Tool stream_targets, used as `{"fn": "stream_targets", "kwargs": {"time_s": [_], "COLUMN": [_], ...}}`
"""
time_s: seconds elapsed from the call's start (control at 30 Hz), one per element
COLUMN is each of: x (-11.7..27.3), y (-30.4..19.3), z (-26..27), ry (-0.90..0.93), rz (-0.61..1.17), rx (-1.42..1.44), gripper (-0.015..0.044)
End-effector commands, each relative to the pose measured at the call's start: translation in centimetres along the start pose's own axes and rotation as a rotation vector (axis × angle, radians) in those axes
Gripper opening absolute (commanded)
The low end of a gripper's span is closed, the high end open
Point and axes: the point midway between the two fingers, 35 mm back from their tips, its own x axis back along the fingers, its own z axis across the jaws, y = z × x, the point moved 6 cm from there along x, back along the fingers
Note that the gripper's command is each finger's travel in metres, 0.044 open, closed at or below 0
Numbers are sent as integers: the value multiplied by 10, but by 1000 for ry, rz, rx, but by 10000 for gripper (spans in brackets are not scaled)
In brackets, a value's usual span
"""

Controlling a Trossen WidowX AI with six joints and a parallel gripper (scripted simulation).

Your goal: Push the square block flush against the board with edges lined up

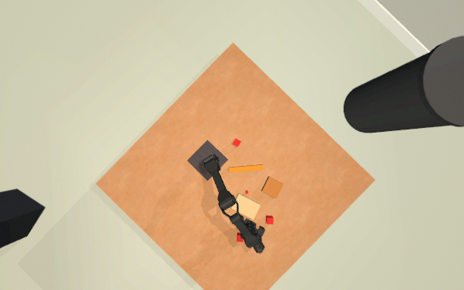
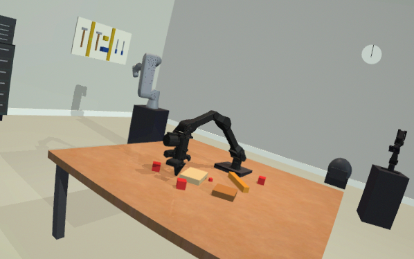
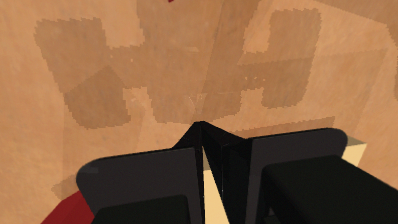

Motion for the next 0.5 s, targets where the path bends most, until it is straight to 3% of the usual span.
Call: {"fn": "stream_targets", "kwargs": {"time_s": [0.0,0.47], "x": [0,0], "y": [7,30], "z": [1,1], "ry": [2,1], "rz": [1,-1], "rx": [2,2], "gripper": [0,0]}}
